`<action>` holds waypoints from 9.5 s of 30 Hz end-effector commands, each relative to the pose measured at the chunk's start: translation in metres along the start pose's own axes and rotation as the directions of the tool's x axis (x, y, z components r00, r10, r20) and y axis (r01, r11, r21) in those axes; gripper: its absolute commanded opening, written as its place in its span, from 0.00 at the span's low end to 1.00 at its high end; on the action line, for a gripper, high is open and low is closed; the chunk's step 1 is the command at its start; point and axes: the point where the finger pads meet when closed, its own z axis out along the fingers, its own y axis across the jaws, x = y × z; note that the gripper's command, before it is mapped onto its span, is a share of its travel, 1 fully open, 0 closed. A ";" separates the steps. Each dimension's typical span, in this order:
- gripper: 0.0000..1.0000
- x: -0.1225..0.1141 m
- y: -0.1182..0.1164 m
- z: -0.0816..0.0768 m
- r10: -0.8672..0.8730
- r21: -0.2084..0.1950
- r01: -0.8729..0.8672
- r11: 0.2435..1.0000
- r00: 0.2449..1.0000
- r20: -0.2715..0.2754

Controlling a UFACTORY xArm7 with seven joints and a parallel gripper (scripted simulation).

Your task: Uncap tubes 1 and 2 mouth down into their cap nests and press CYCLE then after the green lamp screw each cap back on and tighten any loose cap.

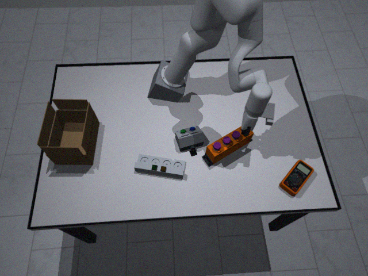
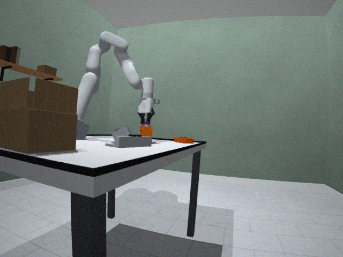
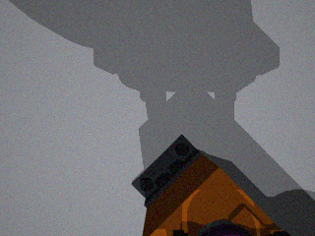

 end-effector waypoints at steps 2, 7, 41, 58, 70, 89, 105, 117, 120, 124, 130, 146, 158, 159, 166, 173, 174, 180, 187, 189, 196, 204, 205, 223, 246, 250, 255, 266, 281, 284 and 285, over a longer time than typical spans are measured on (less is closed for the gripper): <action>0.46 0.001 0.001 0.000 0.000 -0.003 0.000 1.000 1.000 -0.003; 0.00 0.001 0.001 0.001 0.000 -0.003 0.000 1.000 1.000 -0.004; 0.00 0.001 0.001 0.000 -0.804 -0.004 0.804 0.595 0.595 0.002; 0.00 0.001 0.001 0.000 -1.000 -0.004 1.000 0.000 0.000 0.003; 0.46 0.001 0.001 0.000 -1.000 -0.004 1.000 0.000 0.000 0.003; 0.46 0.001 0.001 0.000 -0.806 -0.006 0.806 0.592 0.592 -0.002; 0.46 0.001 0.001 0.000 -0.256 -0.004 0.255 0.967 0.967 -0.006; 0.46 0.001 0.001 0.000 0.000 -0.003 0.000 1.000 1.000 -0.004; 0.46 0.001 0.001 0.000 0.000 -0.003 0.000 1.000 1.000 -0.004; 0.00 0.001 0.001 0.000 0.000 -0.003 0.000 1.000 1.000 -0.004; 0.00 0.001 0.001 0.000 0.000 -0.003 0.000 1.000 1.000 -0.004; 0.00 0.001 0.001 -0.001 -0.518 -0.004 0.518 0.855 0.855 -0.001; 0.00 0.001 0.001 -0.001 -0.860 -0.004 0.860 0.511 0.511 0.002; 0.00 0.001 0.001 -0.001 -0.881 -0.004 0.881 0.472 0.472 0.003; 0.00 0.001 0.001 -0.001 -0.984 -0.003 0.984 0.180 0.180 0.005; 0.00 0.001 0.001 -0.001 -1.000 -0.004 1.000 0.000 0.000 0.003; 0.00 0.001 0.001 -0.001 -1.000 -0.004 1.000 0.000 0.000 0.003; 0.46 0.001 0.001 -0.001 -1.000 -0.004 1.000 0.000 0.000 0.003; 0.46 0.001 0.001 -0.001 -1.000 -0.004 1.000 0.000 0.000 0.003; 0.46 0.001 0.001 -0.001 -1.000 -0.004 1.000 0.000 0.000 0.003; 0.46 0.001 0.001 -0.001 -0.953 -0.004 0.953 0.302 0.302 0.001; 0.46 0.001 0.001 -0.001 -0.802 -0.005 0.802 0.597 0.597 -0.002; 0.46 0.001 0.001 -0.001 -0.781 -0.005 0.781 0.624 0.624 -0.002; 0.46 0.001 0.001 -0.001 -0.135 -0.003 0.135 0.991 0.991 -0.006; 0.00 0.001 0.001 -0.001 0.000 -0.003 0.000 1.000 1.000 -0.004; 0.00 0.001 0.001 -0.001 -0.050 -0.003 0.050 0.999 0.999 -0.003; 0.00 0.001 0.001 -0.001 -0.199 -0.004 0.199 0.980 0.980 -0.003; 0.00 0.001 0.001 -0.002 -0.666 -0.005 0.666 0.746 0.746 0.001; 0.00 0.001 0.001 -0.002 -0.976 -0.003 0.976 0.217 0.217 0.005; 0.00 0.001 0.001 -0.002 -0.996 -0.002 0.996 0.086 0.086 0.005; 0.00 0.001 0.001 -0.002 -0.999 -0.002 0.999 0.042 0.042 0.005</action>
